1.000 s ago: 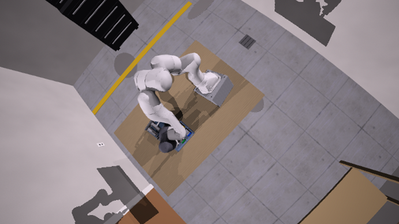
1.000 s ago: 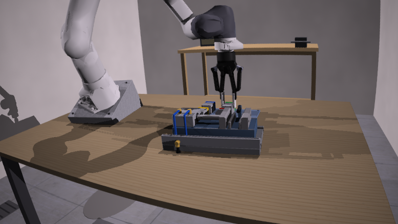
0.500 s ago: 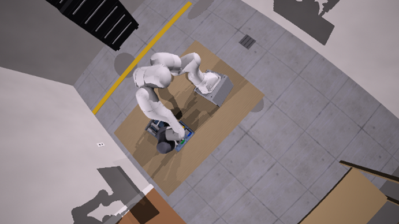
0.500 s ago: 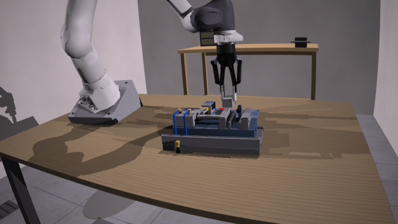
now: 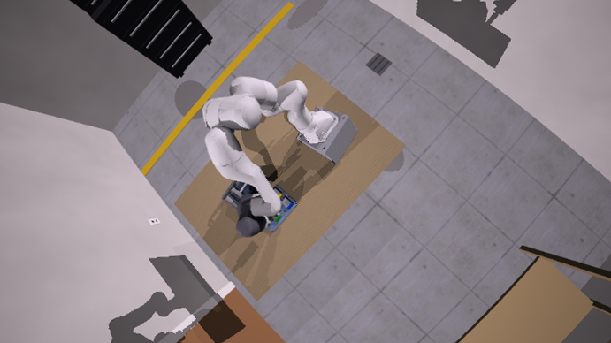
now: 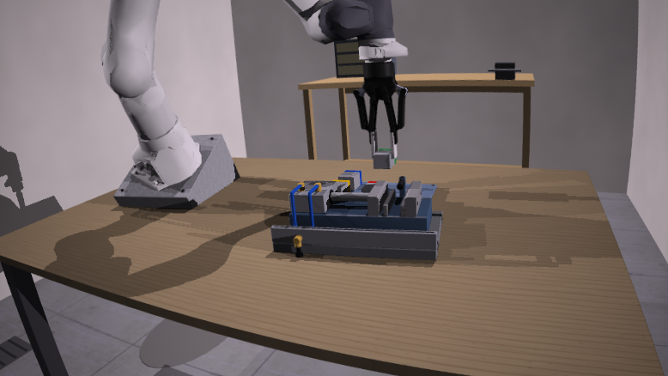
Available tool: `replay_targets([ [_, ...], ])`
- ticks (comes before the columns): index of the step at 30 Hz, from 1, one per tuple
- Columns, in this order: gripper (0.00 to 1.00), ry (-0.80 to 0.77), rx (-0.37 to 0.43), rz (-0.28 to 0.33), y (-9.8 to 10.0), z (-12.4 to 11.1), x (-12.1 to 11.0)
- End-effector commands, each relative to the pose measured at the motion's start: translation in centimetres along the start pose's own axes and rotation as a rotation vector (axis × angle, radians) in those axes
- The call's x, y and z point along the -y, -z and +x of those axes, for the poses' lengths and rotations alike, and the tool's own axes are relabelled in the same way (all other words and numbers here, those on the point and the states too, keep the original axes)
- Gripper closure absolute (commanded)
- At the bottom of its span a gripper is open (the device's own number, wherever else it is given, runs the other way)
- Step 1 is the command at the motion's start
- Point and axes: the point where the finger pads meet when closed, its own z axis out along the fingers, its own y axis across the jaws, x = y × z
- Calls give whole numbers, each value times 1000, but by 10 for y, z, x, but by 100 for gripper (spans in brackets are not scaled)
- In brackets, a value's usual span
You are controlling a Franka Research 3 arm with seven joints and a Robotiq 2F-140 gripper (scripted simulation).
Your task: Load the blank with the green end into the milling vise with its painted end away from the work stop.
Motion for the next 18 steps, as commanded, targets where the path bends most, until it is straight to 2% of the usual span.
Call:
replay_targets([
  [1,100,2,-7,-9,1,1,-3],
  [6,100,2,-7,-9,1,1,-3],
  [11,100,2,-7,-9,29,1,-2],
  [18,100,2,-7,-9,29,1,-2],
])
